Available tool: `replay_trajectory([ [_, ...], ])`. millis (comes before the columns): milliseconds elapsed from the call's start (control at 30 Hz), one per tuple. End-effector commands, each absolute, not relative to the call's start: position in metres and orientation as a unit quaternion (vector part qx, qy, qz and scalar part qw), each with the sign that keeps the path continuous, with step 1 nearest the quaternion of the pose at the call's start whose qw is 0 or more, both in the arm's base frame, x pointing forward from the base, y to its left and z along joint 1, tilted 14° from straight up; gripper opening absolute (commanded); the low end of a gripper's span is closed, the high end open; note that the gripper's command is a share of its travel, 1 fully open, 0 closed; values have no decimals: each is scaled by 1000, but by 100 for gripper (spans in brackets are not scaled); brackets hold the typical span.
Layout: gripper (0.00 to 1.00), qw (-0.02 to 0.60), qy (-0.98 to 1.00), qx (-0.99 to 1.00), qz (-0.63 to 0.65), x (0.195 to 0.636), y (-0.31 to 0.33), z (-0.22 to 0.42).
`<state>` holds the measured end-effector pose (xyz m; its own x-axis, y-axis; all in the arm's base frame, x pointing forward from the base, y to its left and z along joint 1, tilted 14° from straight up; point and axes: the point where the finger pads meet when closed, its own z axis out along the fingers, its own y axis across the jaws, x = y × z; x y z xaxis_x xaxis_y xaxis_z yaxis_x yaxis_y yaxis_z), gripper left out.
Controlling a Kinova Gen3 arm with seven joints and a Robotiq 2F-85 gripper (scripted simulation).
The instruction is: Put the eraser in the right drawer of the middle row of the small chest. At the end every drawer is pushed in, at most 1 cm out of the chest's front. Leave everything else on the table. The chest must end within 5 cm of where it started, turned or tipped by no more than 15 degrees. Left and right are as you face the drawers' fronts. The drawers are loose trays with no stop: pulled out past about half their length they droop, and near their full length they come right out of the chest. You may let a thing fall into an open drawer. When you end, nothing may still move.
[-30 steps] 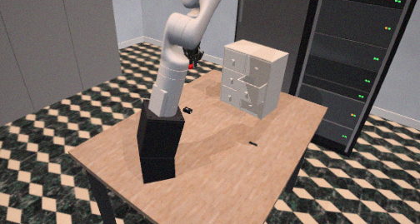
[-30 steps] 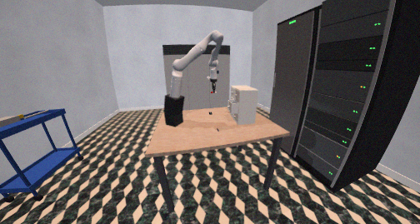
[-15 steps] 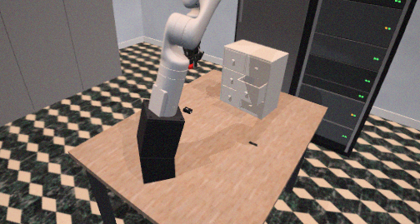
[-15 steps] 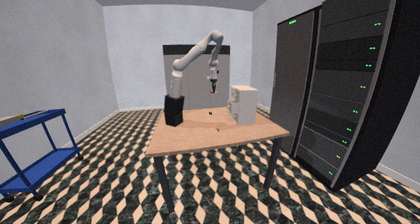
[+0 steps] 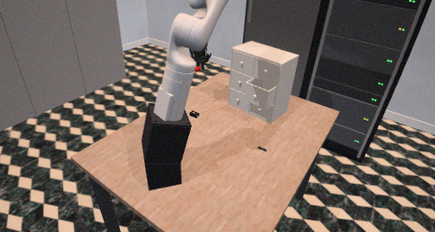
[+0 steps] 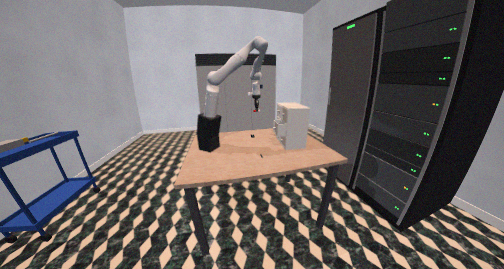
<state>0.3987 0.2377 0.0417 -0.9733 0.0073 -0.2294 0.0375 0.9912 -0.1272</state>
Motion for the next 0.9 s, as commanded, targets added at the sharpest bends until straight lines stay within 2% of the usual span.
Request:
replay_trajectory([
  [0, 19, 118, 991, 10, -65, 398, 239, 42],
  [867, 19, 156, 986, 7, -65, 397, 239, 42],
])
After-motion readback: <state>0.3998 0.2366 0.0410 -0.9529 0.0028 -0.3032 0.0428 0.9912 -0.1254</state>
